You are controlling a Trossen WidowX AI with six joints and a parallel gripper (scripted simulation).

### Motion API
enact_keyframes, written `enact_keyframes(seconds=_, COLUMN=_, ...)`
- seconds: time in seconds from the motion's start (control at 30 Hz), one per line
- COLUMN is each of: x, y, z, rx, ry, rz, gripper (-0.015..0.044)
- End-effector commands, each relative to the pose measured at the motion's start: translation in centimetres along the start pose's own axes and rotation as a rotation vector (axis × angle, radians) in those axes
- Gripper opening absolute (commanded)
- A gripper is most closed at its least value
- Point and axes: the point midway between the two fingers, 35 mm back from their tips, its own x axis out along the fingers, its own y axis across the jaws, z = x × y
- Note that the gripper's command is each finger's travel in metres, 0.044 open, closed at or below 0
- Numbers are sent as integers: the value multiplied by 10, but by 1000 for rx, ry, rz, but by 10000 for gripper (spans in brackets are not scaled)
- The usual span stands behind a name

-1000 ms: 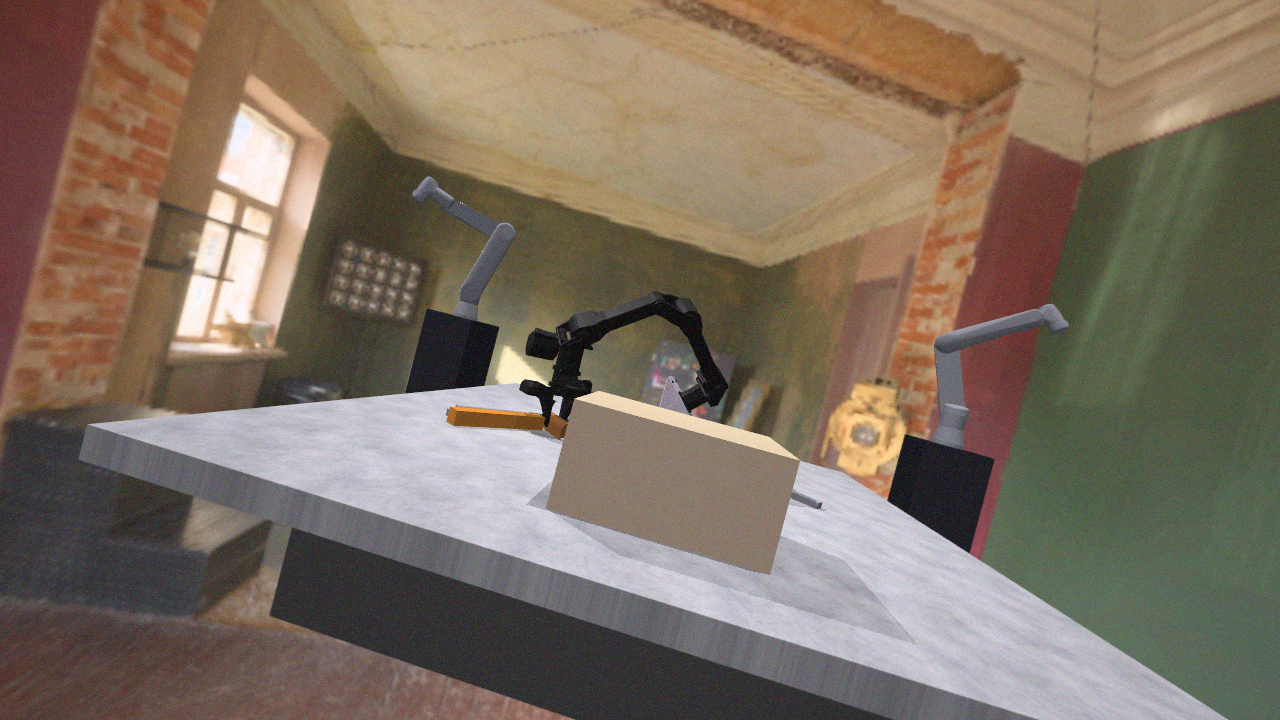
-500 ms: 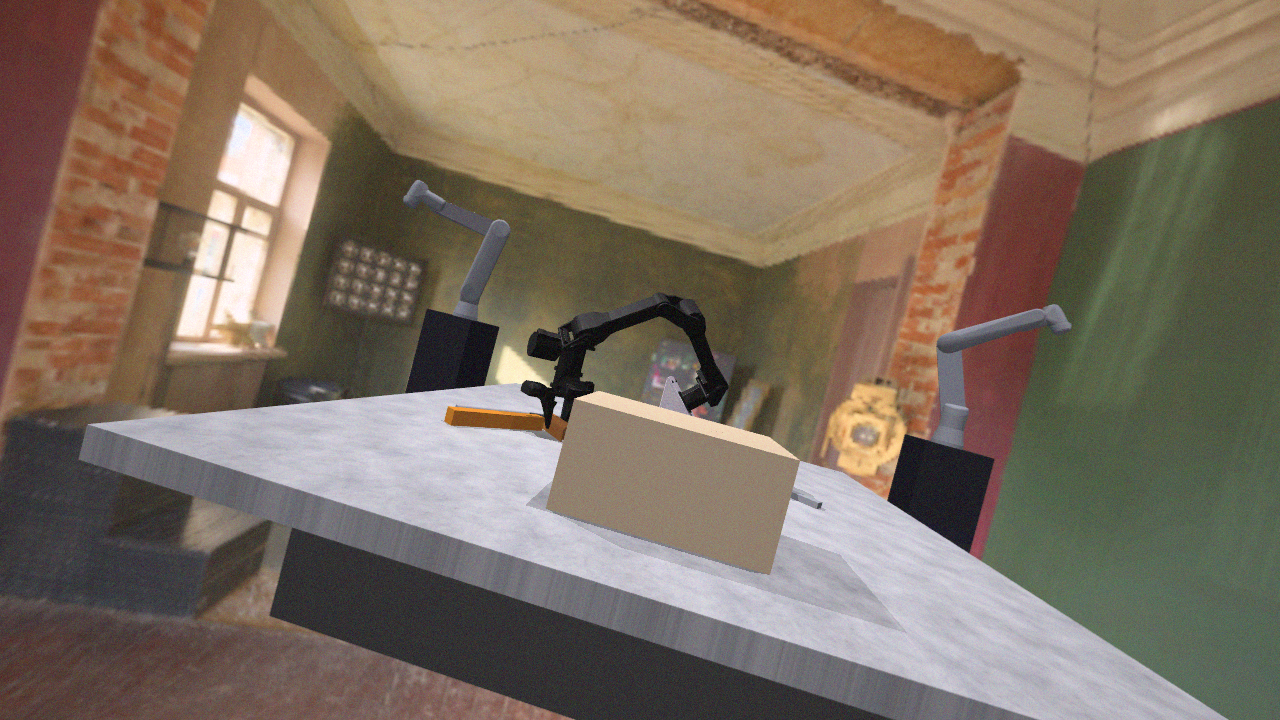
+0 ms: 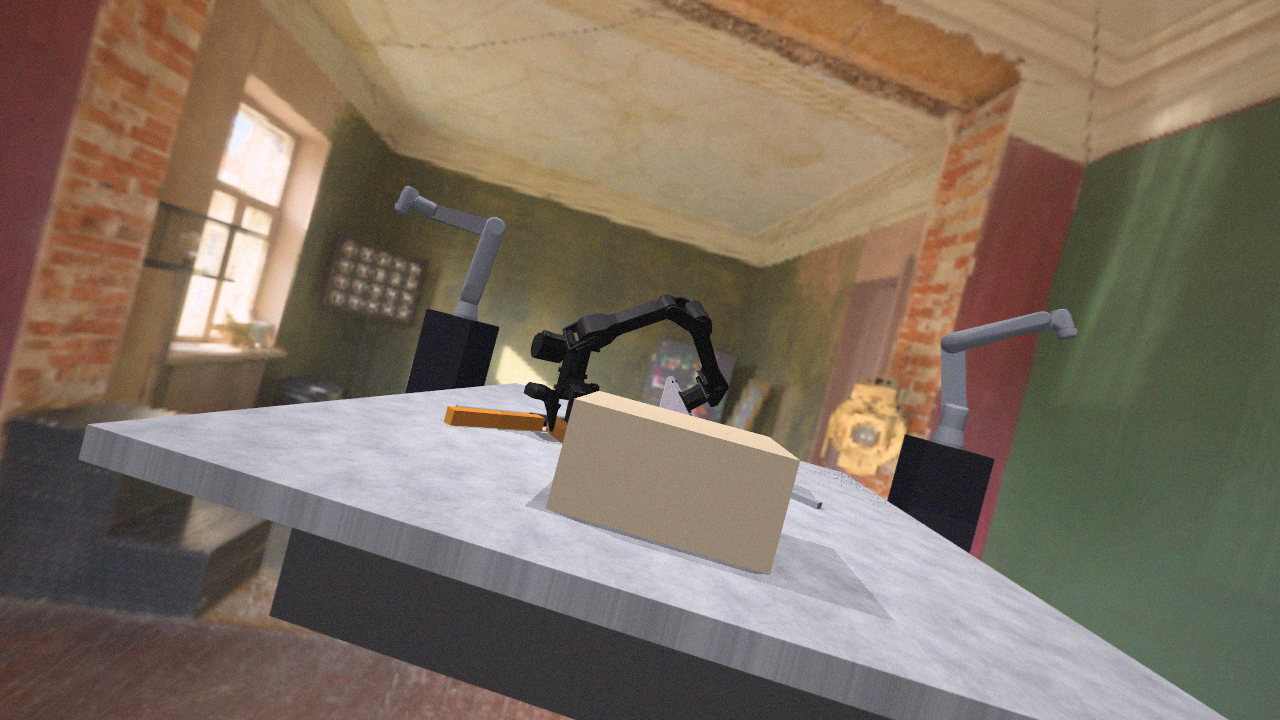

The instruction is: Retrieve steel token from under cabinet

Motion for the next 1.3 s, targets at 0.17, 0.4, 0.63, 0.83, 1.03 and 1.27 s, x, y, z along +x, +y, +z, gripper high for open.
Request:
enact_keyframes(seconds=0.17, x=-2, y=-1, z=17, rx=-5, ry=-3, rz=-6, gripper=0)
enact_keyframes(seconds=0.4, x=0, y=0, z=13, rx=-4, ry=-1, rz=1, gripper=131)
enact_keyframes(seconds=0.63, x=0, y=0, z=13, rx=-4, ry=-1, rz=0, gripper=226)
enact_keyframes(seconds=0.83, x=0, y=-1, z=13, rx=-7, ry=-3, rz=-6, gripper=270)
enact_keyframes(seconds=1.03, x=0, y=-1, z=13, rx=-6, ry=-2, rz=-6, gripper=270)
enact_keyframes(seconds=1.27, x=1, y=-2, z=12, rx=-11, ry=-1, rz=-10, gripper=244)
